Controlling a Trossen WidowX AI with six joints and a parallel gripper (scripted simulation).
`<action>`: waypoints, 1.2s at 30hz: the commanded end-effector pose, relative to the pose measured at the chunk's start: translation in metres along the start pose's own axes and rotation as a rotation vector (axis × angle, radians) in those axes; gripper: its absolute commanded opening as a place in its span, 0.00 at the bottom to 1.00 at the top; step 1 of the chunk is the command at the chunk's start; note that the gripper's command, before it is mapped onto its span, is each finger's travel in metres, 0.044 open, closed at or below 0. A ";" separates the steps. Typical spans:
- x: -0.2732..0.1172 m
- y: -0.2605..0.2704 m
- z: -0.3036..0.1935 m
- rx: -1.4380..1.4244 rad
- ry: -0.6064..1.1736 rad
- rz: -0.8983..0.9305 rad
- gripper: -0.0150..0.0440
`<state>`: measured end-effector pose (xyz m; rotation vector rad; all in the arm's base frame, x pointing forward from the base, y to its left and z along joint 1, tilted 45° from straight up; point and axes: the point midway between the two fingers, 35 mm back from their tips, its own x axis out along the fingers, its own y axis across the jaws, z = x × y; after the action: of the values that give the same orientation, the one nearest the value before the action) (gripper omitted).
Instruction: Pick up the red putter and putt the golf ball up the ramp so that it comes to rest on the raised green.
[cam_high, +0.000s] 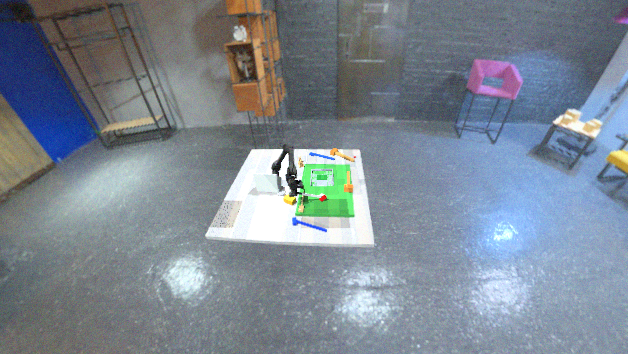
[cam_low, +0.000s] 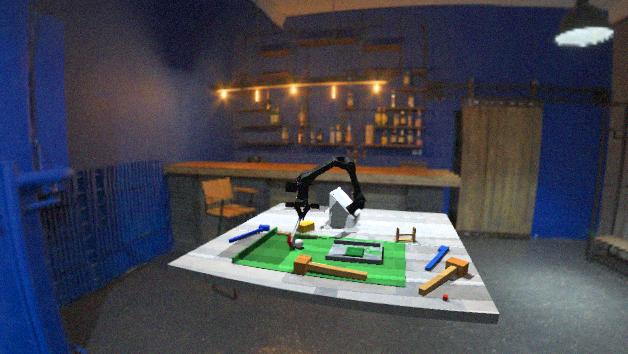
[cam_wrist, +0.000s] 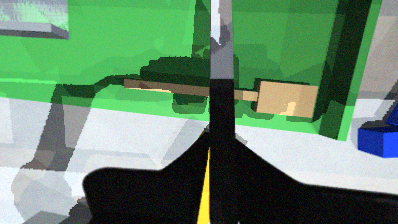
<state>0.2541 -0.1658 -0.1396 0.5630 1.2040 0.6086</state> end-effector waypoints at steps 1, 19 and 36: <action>-0.001 -0.004 0.001 -0.001 -0.003 -0.002 0.25; 0.002 -0.010 0.004 0.007 -0.016 0.002 0.25; -0.008 0.107 0.004 0.007 -0.013 0.005 0.25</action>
<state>0.2406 -0.0882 -0.0659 0.5807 1.2053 0.6132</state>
